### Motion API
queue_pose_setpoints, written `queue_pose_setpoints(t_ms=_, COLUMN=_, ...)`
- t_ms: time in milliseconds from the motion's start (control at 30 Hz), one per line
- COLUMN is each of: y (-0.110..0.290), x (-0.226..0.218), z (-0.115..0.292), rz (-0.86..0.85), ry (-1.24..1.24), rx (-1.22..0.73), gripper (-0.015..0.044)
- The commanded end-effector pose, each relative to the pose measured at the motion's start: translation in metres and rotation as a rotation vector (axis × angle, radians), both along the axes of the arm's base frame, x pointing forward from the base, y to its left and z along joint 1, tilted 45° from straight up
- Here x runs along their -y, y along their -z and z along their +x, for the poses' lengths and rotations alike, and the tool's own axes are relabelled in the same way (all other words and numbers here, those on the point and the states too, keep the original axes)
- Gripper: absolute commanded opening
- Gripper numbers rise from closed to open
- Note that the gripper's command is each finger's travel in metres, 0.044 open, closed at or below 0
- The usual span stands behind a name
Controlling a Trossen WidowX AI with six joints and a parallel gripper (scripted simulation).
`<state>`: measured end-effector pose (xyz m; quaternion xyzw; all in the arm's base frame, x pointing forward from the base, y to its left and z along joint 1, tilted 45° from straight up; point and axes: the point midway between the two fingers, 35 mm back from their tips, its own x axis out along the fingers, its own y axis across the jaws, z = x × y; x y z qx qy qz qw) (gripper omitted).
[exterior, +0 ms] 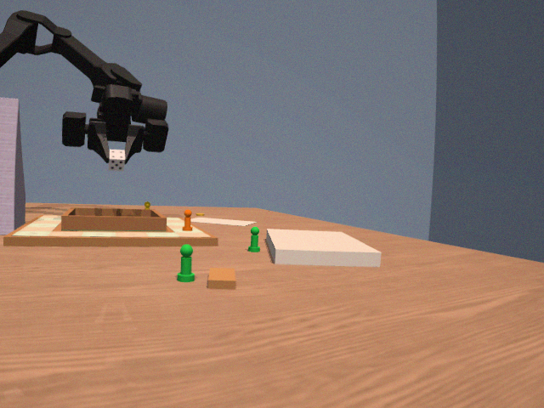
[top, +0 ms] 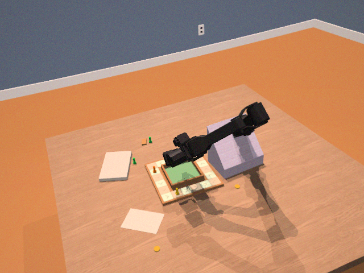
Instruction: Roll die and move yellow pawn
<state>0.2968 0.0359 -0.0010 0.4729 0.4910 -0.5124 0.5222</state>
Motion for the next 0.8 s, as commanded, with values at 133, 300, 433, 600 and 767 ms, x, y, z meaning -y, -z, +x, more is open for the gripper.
queue_pose_setpoints(t_ms=133, y=0.000, x=0.000, z=0.000, rz=0.000, ry=0.000, rx=0.002, gripper=0.0184)
queue_pose_setpoints(t_ms=300, y=-0.026, x=0.026, z=-0.001, rz=-0.006, ry=0.006, rx=-0.003, gripper=0.0315)
queue_pose_setpoints(t_ms=433, y=-0.027, x=0.028, z=-0.002, rz=0.007, ry=0.005, rx=-0.009, gripper=0.0420)
queue_pose_setpoints(t_ms=600, y=0.006, x=0.019, z=-0.007, rz=0.412, ry=-0.015, rx=-0.102, gripper=0.0440)
queue_pose_setpoints(t_ms=767, y=0.018, x=0.017, z=0.000, rz=0.827, ry=0.013, rx=-0.028, gripper=0.0440)
